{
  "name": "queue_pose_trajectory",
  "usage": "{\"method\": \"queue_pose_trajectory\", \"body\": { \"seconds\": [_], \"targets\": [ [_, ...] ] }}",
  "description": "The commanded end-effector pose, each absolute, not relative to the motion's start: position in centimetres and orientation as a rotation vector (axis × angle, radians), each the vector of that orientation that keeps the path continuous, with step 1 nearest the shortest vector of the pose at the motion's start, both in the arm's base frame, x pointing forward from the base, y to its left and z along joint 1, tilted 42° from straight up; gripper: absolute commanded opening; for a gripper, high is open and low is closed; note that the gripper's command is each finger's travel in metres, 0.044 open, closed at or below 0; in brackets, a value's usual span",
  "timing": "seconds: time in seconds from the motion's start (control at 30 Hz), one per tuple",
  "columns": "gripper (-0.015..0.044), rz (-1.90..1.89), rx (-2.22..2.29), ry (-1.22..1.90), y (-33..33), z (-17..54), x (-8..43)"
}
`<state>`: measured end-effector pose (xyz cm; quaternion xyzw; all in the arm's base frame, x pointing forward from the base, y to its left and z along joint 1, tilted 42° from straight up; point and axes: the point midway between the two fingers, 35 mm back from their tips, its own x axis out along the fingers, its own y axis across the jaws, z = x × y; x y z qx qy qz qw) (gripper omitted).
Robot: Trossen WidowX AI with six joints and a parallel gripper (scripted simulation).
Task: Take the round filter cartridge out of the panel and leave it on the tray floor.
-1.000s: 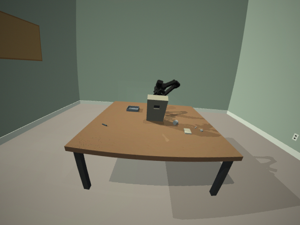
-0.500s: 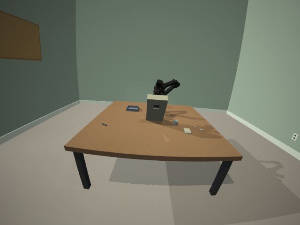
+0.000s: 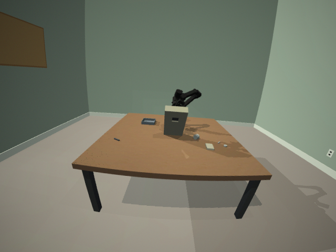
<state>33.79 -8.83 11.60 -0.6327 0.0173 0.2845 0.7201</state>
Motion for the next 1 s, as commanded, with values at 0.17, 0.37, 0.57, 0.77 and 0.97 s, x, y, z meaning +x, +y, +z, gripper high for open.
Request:
{"method": "queue_pose_trajectory", "body": {
  "seconds": [0.17, 0.37, 0.57, 0.77, 0.97],
  "targets": [
    [0.0100, 0.627, -1.399, 0.042, -8.76, 11.48, 34.10],
    [0.0100, 0.627, -1.399, 0.041, -8.54, 11.27, 34.56],
    [0.0100, 0.627, -1.399, 0.041, -8.47, 11.21, 34.71],
    [0.0100, 0.627, -1.399, 0.041, -8.39, 11.13, 34.88],
    [0.0100, 0.626, -1.399, 0.041, -8.33, 11.08, 35.01]
  ]
}}
